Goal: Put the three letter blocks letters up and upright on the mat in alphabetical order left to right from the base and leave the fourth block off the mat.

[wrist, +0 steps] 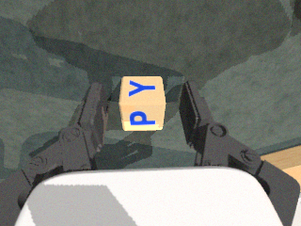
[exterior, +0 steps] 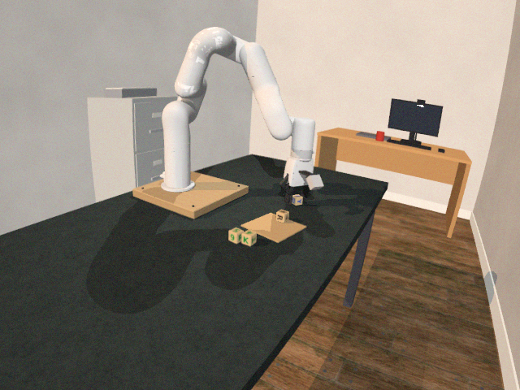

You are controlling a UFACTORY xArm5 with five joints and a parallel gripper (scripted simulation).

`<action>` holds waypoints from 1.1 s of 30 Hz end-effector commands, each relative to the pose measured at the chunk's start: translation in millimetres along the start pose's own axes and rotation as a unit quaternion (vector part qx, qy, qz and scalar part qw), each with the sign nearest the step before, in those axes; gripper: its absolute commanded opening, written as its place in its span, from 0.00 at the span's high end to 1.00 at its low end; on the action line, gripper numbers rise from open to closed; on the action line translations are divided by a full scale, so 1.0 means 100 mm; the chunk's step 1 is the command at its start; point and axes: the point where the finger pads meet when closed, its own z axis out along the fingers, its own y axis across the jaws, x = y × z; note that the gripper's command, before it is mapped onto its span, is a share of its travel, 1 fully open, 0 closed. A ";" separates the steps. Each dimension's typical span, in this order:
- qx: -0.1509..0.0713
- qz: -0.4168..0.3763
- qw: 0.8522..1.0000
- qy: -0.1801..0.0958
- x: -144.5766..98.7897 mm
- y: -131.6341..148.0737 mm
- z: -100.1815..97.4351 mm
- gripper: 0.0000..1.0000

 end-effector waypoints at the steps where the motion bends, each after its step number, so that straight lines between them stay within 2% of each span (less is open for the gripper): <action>1: 0.001 0.000 1.000 0.001 0.01 -0.01 -0.01 0.53; 17: 0.001 0.000 1.000 0.001 0.01 -0.01 -0.01 0.53; 18: 0.001 0.000 1.000 0.001 0.01 -0.01 -0.01 0.73; 33: 0.001 0.000 1.000 0.001 0.01 -0.01 -0.01 0.73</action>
